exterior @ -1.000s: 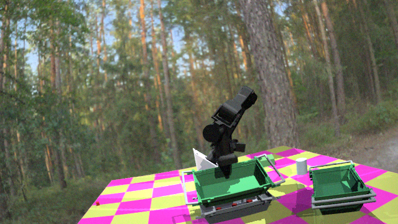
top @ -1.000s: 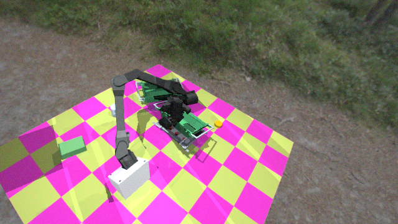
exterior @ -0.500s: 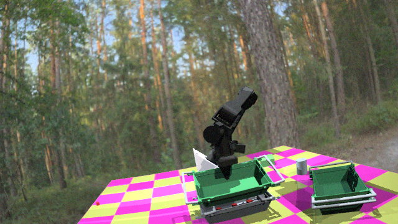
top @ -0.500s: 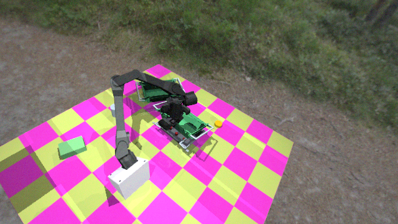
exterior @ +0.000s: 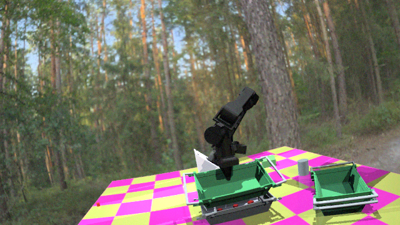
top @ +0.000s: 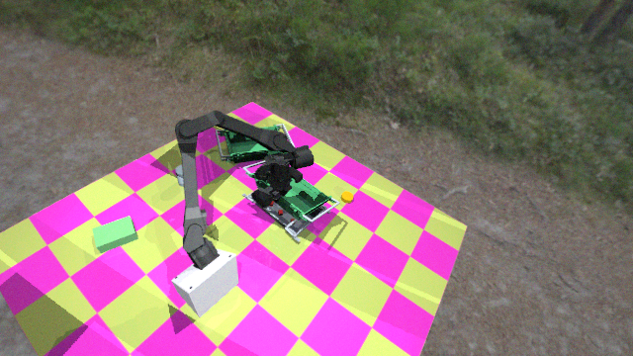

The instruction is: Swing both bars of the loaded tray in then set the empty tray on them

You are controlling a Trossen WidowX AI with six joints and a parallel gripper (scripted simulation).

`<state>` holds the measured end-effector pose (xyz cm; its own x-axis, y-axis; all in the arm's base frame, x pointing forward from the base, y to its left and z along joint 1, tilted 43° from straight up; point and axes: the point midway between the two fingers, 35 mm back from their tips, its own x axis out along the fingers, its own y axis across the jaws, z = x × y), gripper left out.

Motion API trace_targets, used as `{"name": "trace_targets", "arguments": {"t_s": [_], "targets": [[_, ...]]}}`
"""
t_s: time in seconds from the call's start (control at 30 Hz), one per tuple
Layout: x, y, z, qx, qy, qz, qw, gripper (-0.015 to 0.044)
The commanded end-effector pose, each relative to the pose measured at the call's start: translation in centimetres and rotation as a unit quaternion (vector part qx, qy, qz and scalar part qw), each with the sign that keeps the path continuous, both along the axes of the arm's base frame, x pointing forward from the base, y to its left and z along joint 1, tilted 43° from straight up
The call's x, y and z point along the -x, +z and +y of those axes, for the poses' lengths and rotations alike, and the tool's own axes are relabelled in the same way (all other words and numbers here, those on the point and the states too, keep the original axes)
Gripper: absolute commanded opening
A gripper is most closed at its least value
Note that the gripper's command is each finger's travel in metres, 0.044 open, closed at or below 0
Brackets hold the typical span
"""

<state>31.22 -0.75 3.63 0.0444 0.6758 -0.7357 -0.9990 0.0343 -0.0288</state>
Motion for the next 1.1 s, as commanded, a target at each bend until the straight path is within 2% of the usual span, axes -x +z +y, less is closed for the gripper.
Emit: {"name": "trace_targets", "arguments": {"t_s": [0.0, 1.07], "targets": [[0.29, -0.2, 0.48, 0.001, 0.008, 0.006, 1.0, 0.0], [0.7, -0.92, 1.16, 0.001, 0.008, 0.006, 1.0, 0.0]]}}
